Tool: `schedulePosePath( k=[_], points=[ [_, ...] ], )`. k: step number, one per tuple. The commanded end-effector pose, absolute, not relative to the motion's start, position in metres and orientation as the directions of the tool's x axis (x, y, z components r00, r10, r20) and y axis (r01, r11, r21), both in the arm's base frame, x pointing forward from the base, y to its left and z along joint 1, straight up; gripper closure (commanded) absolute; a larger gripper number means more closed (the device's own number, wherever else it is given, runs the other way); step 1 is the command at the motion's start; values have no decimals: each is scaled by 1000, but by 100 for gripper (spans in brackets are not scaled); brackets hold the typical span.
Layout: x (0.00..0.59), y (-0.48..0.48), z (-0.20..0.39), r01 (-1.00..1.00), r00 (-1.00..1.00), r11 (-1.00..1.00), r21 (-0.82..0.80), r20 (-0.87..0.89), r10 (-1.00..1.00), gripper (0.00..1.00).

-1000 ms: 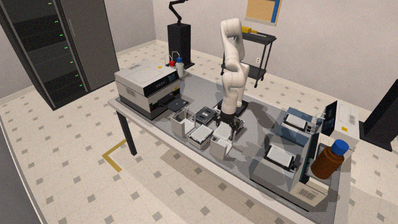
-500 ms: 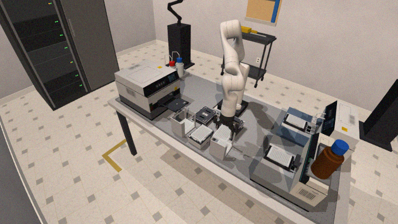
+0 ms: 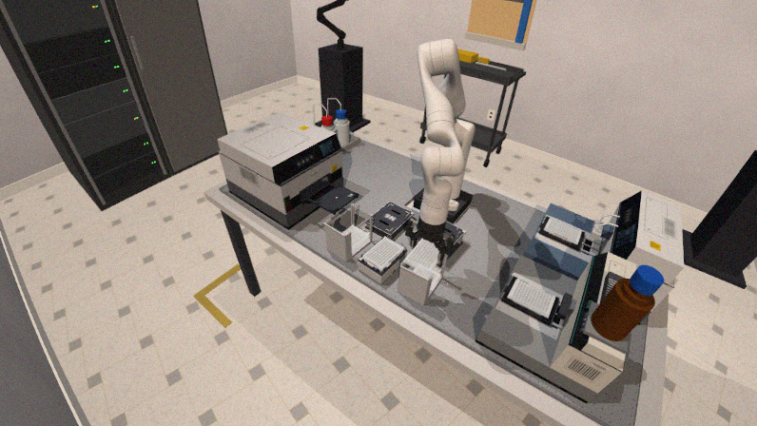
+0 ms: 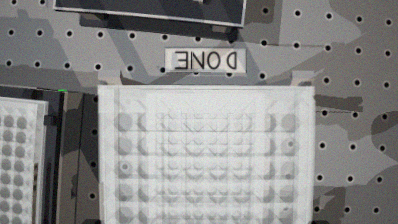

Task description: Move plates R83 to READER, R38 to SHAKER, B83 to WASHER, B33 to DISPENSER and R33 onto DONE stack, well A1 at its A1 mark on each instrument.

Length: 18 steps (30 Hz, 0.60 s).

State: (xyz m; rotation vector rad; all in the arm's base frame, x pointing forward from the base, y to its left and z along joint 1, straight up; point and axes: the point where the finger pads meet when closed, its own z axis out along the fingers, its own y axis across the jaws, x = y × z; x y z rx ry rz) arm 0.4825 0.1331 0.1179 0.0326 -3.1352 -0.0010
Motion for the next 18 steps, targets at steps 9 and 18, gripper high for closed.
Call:
schedulePosePath(
  k=[9, 18],
  points=[
    [483, 133, 117, -16, -1000, 1000, 0, 3, -16, 6],
    [483, 133, 112, -15, -1000, 1000, -1, 4, -15, 6]
  ],
)
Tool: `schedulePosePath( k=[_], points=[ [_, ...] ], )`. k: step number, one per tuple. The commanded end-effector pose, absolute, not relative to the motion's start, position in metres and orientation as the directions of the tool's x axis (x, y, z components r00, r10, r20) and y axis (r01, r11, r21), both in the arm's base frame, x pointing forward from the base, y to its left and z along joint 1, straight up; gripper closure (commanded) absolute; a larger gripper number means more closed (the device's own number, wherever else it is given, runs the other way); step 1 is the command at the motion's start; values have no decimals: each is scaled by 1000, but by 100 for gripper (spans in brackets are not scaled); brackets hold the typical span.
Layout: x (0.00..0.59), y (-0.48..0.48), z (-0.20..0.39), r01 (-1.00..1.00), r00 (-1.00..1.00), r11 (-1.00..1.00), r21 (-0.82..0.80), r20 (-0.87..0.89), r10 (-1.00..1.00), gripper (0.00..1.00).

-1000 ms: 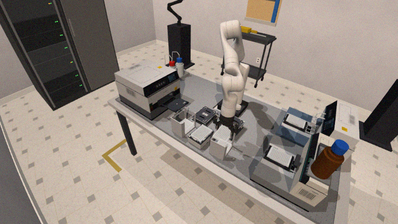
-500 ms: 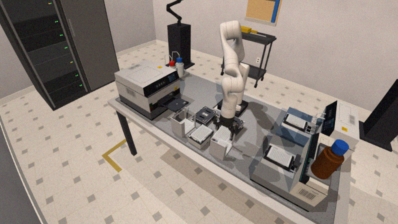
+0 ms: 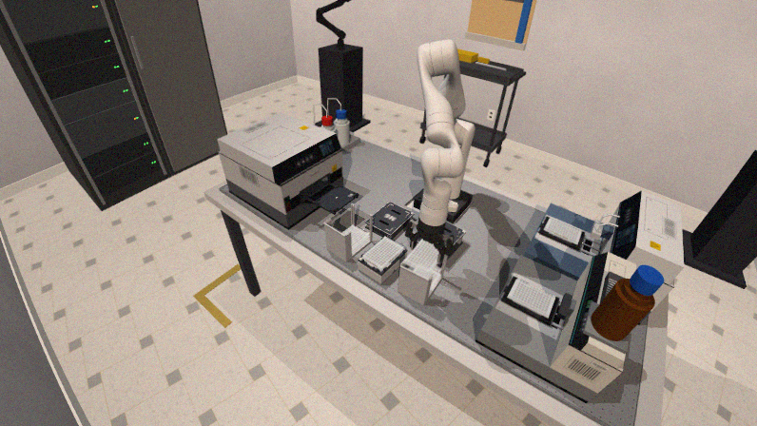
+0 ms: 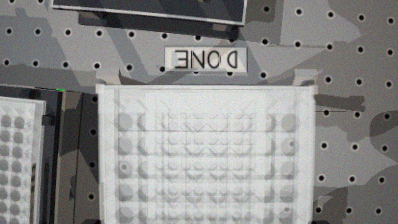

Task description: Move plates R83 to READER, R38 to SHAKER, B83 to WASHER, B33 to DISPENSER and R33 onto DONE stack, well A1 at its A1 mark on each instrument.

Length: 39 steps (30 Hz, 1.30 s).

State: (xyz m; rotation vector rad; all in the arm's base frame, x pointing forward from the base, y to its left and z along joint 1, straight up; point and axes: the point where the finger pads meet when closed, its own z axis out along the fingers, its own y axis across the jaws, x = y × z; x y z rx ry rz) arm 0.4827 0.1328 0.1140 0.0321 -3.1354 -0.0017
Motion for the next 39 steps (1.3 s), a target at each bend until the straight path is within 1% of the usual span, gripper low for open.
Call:
schedulePosePath(
  k=[1, 39],
  points=[
    [483, 133, 111, -15, -1000, 1000, 0, 2, -15, 6],
    [483, 133, 88, -15, -1000, 1000, -1, 3, -15, 6]
  ],
)
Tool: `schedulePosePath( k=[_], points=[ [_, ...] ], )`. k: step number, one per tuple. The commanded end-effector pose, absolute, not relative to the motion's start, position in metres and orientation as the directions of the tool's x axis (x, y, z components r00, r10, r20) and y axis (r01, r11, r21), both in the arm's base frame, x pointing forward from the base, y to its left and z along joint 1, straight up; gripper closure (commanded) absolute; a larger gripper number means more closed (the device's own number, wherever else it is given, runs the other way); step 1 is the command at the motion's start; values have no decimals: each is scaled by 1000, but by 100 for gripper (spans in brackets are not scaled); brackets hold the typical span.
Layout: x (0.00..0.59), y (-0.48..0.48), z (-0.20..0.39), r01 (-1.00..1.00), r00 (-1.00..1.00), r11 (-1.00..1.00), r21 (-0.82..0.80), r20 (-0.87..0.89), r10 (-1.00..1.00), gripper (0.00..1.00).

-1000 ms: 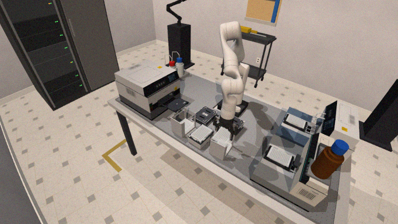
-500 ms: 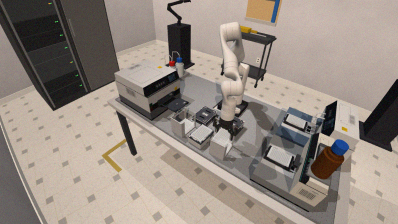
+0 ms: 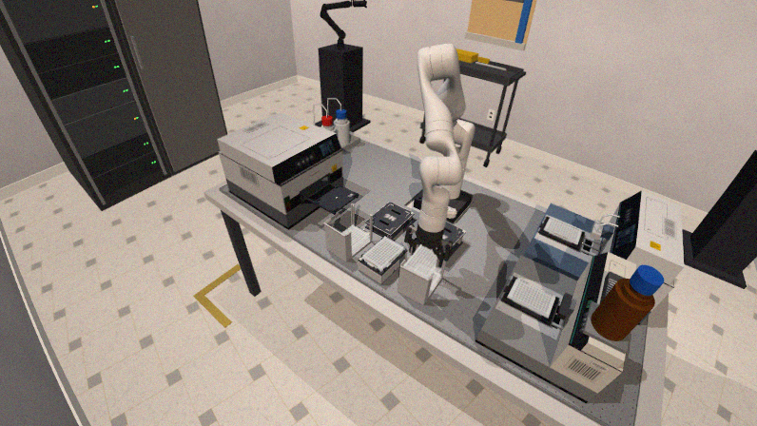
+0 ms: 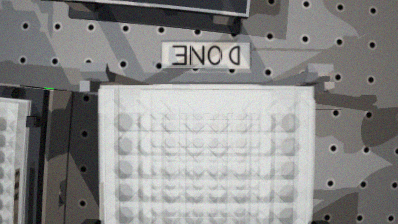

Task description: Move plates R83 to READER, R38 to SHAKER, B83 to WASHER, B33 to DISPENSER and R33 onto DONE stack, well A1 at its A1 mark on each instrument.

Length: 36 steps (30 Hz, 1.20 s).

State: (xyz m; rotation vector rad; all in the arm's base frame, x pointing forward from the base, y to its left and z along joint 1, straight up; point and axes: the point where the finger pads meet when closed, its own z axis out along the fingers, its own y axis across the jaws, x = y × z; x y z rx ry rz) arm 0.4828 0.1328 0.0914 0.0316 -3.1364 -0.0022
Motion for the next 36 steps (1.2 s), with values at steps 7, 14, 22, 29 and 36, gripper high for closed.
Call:
schedulePosePath(
  k=[7, 14, 22, 29, 36],
  points=[
    [483, 133, 84, -16, -1000, 1000, -1, 3, -16, 6],
    [483, 133, 80, -15, -1000, 1000, -1, 3, -15, 6],
    [483, 133, 75, -16, -1000, 1000, -1, 3, -16, 6],
    [482, 133, 72, -15, -1000, 1000, -1, 4, -15, 6],
    [483, 133, 67, -16, -1000, 1000, -1, 3, -16, 6]
  ],
)
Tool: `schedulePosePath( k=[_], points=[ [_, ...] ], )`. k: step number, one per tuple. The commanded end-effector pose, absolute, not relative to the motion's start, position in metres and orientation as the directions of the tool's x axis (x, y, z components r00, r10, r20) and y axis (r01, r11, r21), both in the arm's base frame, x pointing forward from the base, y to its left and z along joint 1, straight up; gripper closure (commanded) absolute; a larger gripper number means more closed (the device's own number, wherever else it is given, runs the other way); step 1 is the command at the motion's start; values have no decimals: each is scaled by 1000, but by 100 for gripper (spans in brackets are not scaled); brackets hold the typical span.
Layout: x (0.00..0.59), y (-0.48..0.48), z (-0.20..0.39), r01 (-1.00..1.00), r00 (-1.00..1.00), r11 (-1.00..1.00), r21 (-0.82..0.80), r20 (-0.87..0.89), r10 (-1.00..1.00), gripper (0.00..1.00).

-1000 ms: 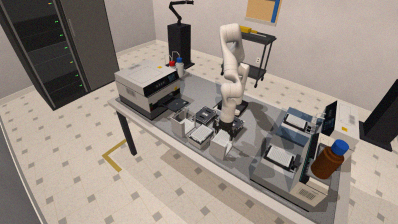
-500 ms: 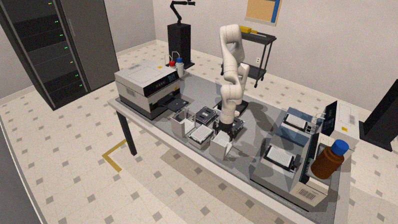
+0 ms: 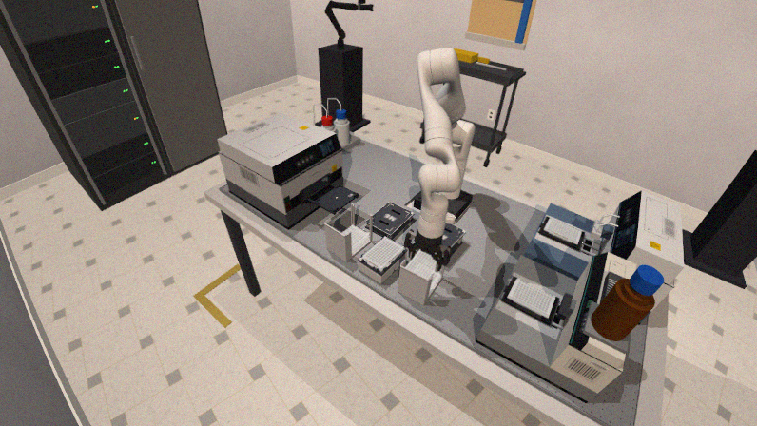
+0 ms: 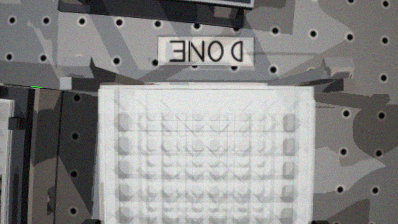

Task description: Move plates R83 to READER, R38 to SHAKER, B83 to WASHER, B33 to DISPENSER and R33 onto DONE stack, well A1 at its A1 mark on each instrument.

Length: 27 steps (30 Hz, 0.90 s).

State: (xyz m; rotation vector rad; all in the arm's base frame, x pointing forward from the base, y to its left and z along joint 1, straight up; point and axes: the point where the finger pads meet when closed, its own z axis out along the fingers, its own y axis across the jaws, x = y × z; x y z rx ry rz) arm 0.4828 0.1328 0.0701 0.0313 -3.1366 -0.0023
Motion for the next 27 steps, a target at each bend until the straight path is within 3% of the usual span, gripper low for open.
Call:
schedulePosePath(
  k=[1, 27],
  points=[
    [483, 133, 66, -16, -1000, 1000, -1, 3, -16, 6],
    [482, 133, 52, -16, -1000, 1000, 0, 4, -16, 6]
  ],
)
